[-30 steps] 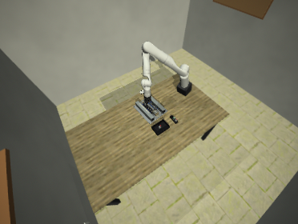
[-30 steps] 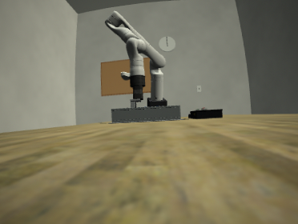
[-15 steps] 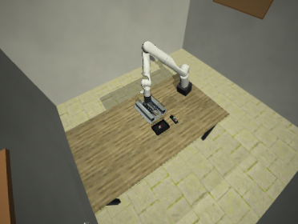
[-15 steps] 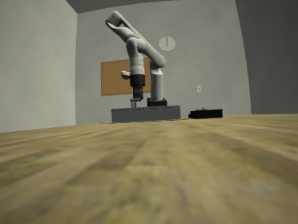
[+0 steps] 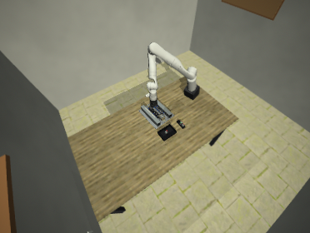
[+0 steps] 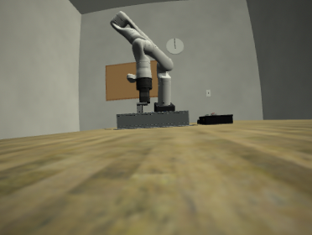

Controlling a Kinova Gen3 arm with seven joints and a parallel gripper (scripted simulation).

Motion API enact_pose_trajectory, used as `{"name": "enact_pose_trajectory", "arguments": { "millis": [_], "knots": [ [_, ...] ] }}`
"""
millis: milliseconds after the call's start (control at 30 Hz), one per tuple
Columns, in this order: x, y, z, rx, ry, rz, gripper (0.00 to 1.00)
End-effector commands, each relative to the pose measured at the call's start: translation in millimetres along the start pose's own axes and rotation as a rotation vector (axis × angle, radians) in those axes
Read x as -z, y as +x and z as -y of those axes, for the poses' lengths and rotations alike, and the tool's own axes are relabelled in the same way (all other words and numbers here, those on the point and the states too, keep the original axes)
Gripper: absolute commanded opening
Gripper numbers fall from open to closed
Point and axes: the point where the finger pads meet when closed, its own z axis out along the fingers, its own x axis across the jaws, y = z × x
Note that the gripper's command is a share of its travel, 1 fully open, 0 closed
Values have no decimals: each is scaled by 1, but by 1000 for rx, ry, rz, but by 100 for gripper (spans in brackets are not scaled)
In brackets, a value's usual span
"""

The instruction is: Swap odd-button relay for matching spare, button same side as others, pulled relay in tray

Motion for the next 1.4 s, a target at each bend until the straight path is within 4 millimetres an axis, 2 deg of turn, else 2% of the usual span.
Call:
{"name": "enact_pose_trajectory", "arguments": {
  "millis": [0,1367],
  "knots": [
    [1,-1,1,0,2,2,100],
    [10,0,0,0,2,1,100]
  ]
}}
